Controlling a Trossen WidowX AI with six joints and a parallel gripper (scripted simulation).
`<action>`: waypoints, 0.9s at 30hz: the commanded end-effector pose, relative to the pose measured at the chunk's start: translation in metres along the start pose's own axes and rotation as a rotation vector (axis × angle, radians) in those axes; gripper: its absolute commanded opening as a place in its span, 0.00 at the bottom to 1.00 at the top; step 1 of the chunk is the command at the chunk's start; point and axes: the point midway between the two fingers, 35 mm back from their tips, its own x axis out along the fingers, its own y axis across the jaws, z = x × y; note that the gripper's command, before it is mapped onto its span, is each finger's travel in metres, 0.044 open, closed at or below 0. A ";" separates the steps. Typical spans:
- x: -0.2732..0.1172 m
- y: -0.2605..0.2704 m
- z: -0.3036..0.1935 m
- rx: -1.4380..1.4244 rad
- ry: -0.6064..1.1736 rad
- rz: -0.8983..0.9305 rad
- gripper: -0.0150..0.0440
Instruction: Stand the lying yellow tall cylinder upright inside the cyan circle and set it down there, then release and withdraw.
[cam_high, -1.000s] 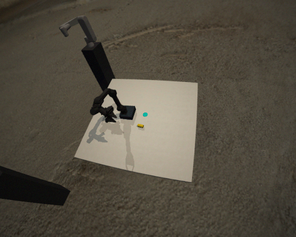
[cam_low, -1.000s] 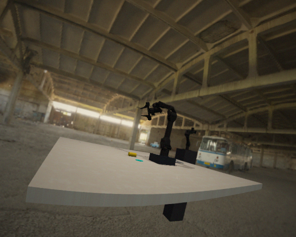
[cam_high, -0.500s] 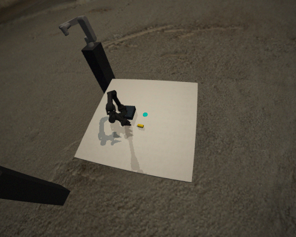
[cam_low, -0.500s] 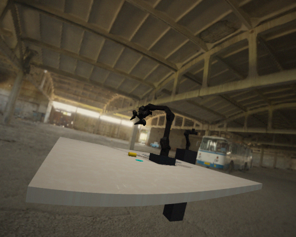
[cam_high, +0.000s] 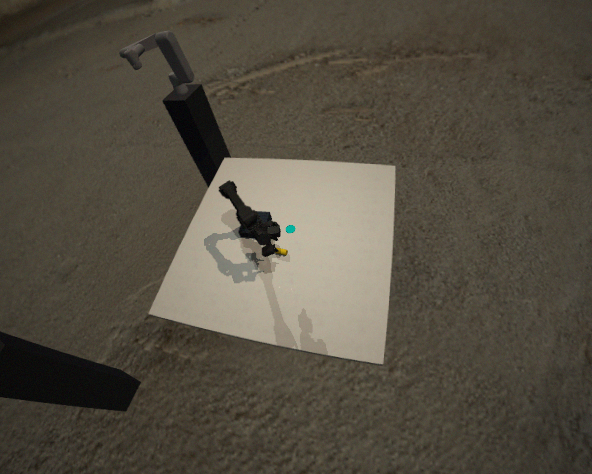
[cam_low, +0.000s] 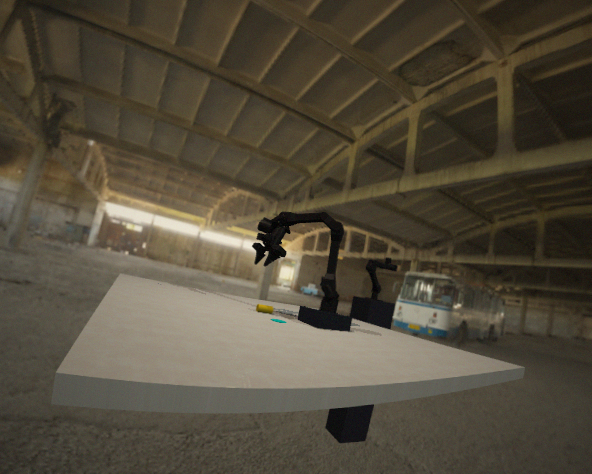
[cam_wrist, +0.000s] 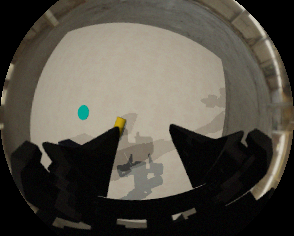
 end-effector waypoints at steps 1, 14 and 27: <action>0.052 0.046 -0.004 0.271 0.265 0.010 0.78; 0.071 0.070 -0.008 0.389 0.390 -0.057 0.78; 0.173 0.073 -0.051 0.390 0.391 -0.058 0.78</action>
